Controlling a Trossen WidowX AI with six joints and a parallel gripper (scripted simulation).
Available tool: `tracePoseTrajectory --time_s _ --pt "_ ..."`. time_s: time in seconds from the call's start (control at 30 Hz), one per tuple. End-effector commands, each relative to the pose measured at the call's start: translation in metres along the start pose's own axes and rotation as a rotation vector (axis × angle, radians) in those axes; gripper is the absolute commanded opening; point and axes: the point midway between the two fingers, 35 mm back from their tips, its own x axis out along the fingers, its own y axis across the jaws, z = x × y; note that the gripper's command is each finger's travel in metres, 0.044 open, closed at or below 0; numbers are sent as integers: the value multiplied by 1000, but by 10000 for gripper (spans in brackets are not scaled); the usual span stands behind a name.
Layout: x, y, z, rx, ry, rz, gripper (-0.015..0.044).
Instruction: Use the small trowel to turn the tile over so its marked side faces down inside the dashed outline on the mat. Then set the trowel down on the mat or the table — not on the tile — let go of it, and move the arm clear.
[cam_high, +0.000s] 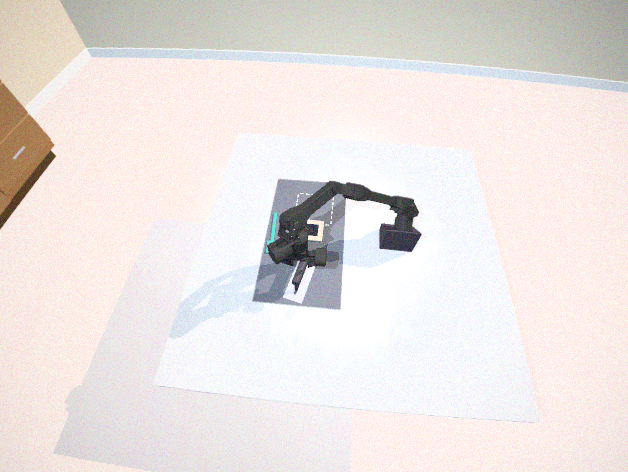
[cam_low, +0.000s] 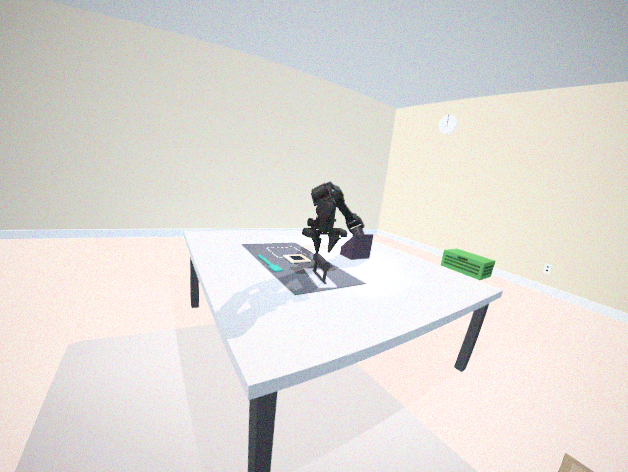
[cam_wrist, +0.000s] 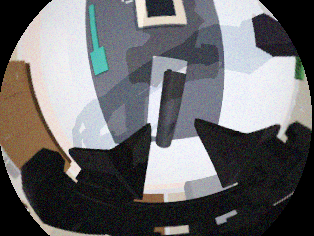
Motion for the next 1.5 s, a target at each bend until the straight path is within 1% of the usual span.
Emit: tracePoseTrajectory --time_s 0.0,0.1,0.3,1.27,1.43,1.47 --pt "-1 1 1 126 -3 3 270" --pt "-1 1 1 207 -4 2 270" --pt "0 1 1 212 -4 2 270" --pt "45 1 2 216 -6 2 270" --pt "45 1 2 216 -6 2 139" --pt "45 1 2 216 -6 2 132"
